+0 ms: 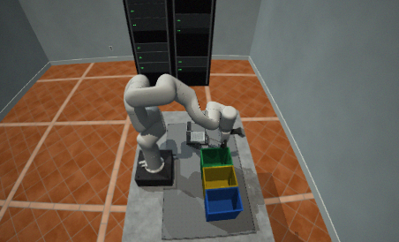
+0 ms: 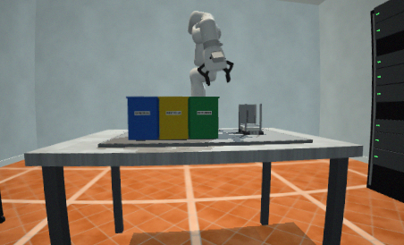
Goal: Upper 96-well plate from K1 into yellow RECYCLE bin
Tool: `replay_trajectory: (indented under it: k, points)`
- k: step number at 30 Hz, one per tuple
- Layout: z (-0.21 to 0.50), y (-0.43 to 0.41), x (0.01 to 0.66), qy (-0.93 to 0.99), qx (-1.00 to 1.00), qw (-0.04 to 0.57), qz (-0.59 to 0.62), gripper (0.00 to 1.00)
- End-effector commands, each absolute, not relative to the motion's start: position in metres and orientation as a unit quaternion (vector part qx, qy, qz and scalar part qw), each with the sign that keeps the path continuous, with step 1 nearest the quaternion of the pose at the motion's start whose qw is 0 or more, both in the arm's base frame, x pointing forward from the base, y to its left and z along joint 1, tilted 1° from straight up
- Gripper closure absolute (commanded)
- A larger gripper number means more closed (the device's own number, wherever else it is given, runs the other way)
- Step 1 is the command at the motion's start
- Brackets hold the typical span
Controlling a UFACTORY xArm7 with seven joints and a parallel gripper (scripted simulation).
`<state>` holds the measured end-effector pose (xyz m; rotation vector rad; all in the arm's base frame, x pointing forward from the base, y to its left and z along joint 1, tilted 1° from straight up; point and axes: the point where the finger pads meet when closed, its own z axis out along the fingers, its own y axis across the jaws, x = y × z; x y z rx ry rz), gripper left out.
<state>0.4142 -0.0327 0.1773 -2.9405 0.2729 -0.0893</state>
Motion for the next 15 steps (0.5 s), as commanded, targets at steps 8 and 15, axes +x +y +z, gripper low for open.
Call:
replay_trajectory:
  k: [8, 15]
  points:
    - [0.18, 0.015, 0.408, 0.101, -0.992, 0.079, -0.018, 0.0]
    - [0.181, 0.035, 0.403, 0.106, -0.992, 0.071, -0.012, 0.0]
